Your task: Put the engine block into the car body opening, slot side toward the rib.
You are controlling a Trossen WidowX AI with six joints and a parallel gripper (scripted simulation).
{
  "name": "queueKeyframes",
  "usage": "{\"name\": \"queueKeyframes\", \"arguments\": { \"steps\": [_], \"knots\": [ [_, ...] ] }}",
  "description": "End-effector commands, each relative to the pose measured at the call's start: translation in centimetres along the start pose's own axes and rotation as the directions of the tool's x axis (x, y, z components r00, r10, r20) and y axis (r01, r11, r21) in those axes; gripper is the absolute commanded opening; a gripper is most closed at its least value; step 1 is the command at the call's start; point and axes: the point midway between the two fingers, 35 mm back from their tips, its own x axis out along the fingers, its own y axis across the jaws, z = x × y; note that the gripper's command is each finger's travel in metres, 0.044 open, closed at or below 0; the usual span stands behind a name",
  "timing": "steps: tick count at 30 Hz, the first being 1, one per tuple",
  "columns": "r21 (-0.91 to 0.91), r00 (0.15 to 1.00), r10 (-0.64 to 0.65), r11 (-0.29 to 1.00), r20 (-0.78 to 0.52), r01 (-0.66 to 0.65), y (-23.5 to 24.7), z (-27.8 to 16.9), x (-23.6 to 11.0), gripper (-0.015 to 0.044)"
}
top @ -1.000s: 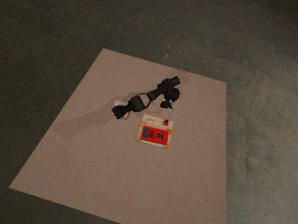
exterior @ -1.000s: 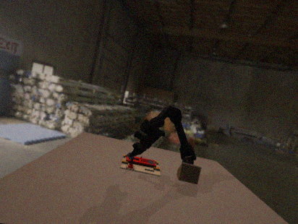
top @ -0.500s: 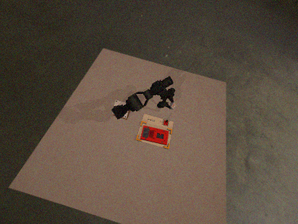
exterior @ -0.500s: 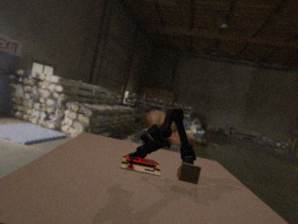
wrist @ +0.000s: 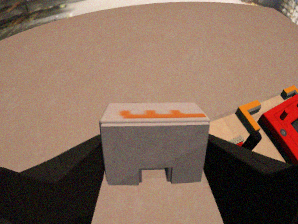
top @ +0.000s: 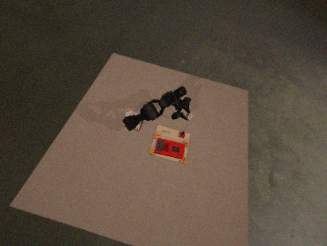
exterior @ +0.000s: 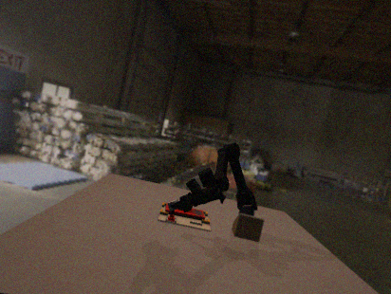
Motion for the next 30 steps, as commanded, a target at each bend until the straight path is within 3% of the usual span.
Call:
{"name": "queueKeyframes", "arguments": {
  "steps": [1, 30],
  "knots": [
    [-0.009, 1.0, -0.001, 1.0, 0.007, 0.001, 0.0, -0.7, 0.4, 0.0],
    [-0.011, 1.0, -0.002, 1.0, 0.008, 0.002, -0.2, -4.7, 2.9, 0.0]
  ]
}}
